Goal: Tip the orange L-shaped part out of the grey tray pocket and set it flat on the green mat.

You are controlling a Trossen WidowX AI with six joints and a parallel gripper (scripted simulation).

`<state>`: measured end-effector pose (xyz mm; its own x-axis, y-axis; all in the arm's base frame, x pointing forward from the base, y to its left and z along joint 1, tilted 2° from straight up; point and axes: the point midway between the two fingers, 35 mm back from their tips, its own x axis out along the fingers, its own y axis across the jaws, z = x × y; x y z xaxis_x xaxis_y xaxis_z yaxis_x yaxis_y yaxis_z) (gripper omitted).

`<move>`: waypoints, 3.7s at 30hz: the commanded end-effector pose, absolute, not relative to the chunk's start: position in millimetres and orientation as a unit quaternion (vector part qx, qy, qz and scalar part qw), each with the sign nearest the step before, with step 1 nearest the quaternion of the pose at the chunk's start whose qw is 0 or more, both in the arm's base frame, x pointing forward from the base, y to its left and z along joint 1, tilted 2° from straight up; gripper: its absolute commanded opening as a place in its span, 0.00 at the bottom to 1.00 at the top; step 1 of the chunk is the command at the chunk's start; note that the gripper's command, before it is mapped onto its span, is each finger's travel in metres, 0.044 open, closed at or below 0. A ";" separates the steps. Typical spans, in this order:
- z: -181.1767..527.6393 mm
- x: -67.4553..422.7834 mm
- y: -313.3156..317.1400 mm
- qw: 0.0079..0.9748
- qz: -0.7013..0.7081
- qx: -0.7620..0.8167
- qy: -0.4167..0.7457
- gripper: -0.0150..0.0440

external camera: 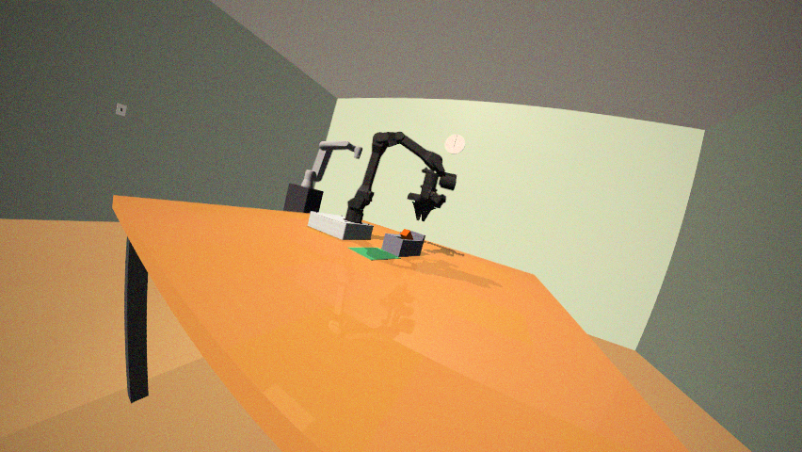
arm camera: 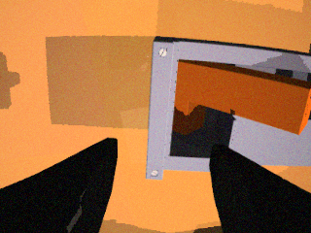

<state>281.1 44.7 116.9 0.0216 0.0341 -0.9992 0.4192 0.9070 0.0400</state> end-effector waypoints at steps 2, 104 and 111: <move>117.0 280.7 40.7 0.702 -0.111 0.137 0.690 0.69; 41.7 259.6 -27.9 0.604 0.389 -0.375 0.586 0.25; 49.5 259.2 -28.2 0.604 0.389 -0.375 0.586 0.25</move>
<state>256.8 -27.5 43.6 0.0009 0.0319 -0.9995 -0.9087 0.4173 0.0125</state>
